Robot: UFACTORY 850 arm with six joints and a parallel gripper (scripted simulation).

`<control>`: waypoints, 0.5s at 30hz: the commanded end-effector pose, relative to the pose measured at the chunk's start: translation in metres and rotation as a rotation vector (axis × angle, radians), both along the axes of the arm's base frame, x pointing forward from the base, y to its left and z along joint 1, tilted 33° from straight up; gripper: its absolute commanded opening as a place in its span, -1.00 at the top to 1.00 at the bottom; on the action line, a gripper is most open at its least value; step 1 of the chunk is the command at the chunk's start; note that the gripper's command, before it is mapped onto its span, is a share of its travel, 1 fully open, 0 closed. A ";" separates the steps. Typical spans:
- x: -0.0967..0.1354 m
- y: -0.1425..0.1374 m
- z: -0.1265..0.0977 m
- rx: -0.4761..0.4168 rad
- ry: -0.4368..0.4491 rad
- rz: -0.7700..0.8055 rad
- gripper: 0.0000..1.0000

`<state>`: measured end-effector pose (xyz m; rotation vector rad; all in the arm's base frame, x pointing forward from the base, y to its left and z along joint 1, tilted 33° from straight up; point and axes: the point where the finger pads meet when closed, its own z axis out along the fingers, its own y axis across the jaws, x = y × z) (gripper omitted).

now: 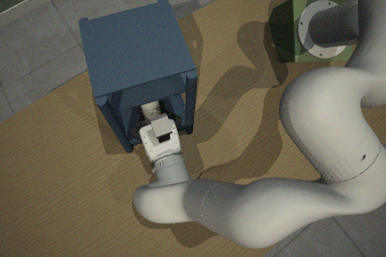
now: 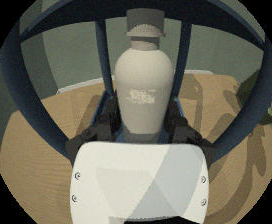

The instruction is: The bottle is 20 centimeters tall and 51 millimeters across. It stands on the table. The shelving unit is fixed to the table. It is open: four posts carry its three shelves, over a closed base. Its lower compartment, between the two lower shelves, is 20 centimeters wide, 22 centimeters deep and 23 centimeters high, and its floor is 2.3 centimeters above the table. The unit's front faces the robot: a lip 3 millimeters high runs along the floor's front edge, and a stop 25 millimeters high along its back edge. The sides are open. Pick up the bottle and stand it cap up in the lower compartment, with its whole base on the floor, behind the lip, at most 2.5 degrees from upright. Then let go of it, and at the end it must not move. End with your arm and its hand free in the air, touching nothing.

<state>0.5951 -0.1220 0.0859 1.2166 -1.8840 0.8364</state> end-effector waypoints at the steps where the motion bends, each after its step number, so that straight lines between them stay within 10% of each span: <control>1: 0.000 -0.003 -0.001 0.000 -0.001 -0.001 1.00; 15: -0.001 -0.006 -0.002 0.000 -0.001 -0.001 1.00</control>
